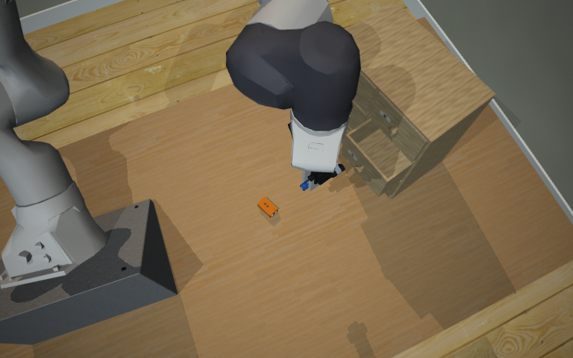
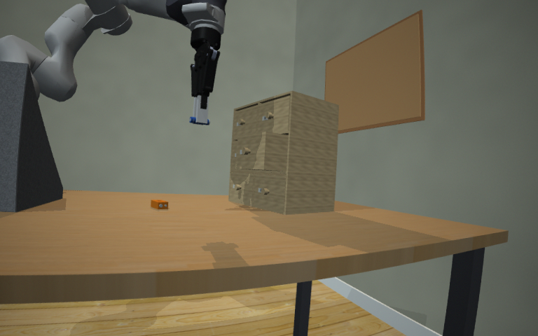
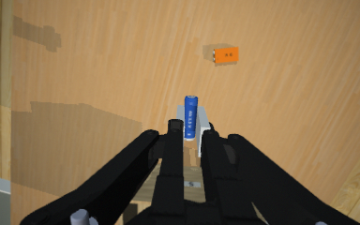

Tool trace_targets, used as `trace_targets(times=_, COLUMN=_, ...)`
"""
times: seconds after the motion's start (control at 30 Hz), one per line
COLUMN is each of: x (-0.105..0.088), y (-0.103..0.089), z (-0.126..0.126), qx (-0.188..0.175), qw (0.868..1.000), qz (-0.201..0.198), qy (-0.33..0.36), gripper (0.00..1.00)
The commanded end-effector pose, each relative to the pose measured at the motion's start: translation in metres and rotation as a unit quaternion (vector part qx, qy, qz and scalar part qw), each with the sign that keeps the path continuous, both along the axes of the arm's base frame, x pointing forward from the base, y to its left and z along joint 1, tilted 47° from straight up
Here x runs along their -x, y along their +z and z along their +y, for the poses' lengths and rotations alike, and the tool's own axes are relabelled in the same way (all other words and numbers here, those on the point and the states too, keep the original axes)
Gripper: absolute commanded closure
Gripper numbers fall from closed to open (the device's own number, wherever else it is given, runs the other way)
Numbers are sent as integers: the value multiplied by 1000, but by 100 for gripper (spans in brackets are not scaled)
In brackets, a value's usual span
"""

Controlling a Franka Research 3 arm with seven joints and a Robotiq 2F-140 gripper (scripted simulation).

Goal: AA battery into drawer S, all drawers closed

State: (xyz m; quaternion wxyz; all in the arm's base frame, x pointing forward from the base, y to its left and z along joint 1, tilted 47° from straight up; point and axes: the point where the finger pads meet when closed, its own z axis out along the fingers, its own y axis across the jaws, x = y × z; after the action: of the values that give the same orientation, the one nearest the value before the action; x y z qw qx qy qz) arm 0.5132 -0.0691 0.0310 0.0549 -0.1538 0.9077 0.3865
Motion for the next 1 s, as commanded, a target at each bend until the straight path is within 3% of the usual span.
trace_targets(times=0.0, x=5, y=9, z=-6, qx=-5, qw=1000, qz=9, qy=2, gripper=94)
trace_targets(times=0.97, x=6, y=16, z=-13, qx=-15, qw=1000, qz=-12, qy=-19, gripper=94)
